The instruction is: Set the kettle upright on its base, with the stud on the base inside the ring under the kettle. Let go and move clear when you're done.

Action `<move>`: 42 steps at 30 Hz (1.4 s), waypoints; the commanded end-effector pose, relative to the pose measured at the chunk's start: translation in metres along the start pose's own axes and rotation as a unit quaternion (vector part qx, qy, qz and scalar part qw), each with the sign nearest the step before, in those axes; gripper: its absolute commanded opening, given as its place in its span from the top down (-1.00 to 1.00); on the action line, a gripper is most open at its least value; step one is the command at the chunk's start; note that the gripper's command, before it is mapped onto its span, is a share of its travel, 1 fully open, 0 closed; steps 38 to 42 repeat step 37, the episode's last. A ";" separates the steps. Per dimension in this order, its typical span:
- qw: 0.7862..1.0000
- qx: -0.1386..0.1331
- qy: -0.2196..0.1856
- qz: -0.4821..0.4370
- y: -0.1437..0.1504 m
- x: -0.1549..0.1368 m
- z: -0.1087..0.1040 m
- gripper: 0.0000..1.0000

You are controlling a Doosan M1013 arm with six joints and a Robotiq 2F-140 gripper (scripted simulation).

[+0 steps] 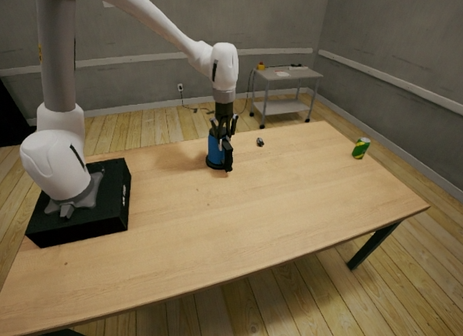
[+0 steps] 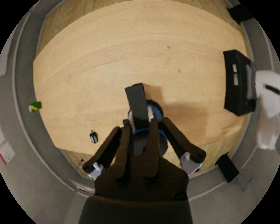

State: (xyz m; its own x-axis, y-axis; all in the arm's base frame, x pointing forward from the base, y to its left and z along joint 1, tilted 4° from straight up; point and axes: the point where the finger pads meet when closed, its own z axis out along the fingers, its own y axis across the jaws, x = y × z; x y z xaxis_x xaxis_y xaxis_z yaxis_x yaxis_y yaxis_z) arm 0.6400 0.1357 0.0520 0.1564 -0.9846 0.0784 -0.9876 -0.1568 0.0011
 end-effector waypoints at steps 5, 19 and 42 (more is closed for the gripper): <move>1.000 0.001 0.000 0.000 0.000 0.000 -0.001 0.80; 1.000 0.001 0.000 0.000 0.000 0.000 -0.001 -0.04; 1.000 0.001 0.000 0.000 0.000 0.000 -0.001 -0.04</move>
